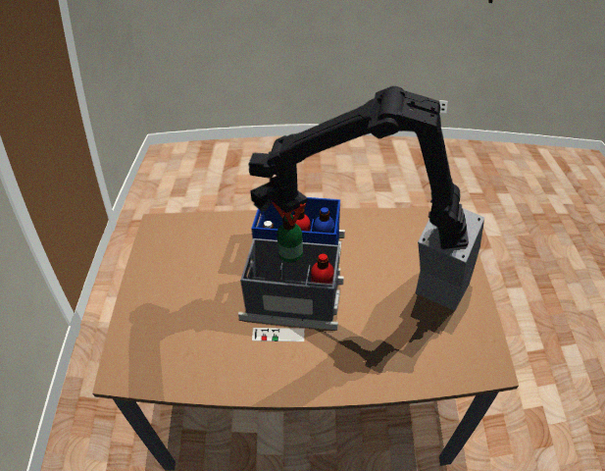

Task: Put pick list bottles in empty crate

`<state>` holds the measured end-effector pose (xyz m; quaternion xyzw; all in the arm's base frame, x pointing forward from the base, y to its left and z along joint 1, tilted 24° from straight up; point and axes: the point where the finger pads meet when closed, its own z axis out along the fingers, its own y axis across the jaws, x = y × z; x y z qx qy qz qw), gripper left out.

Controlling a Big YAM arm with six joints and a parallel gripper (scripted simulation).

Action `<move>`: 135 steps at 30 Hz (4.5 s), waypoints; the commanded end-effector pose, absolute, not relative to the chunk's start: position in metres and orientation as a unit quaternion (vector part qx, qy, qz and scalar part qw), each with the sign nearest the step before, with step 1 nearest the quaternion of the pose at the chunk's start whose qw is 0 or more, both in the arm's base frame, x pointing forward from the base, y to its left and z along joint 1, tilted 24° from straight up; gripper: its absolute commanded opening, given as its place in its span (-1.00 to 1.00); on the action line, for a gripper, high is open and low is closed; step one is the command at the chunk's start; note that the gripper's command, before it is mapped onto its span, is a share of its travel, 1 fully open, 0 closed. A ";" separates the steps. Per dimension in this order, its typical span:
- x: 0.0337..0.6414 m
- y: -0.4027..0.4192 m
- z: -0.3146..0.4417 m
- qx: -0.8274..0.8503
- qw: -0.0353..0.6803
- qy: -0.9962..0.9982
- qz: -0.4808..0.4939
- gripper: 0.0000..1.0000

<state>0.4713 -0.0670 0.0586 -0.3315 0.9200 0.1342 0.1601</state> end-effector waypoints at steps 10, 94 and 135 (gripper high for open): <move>0.487 -0.070 0.064 -0.329 0.183 0.919 0.118 -1.00; 0.500 -0.046 0.001 -0.327 0.188 0.919 0.116 -1.00; 0.512 -0.035 -0.029 -0.326 0.190 0.919 0.115 -1.00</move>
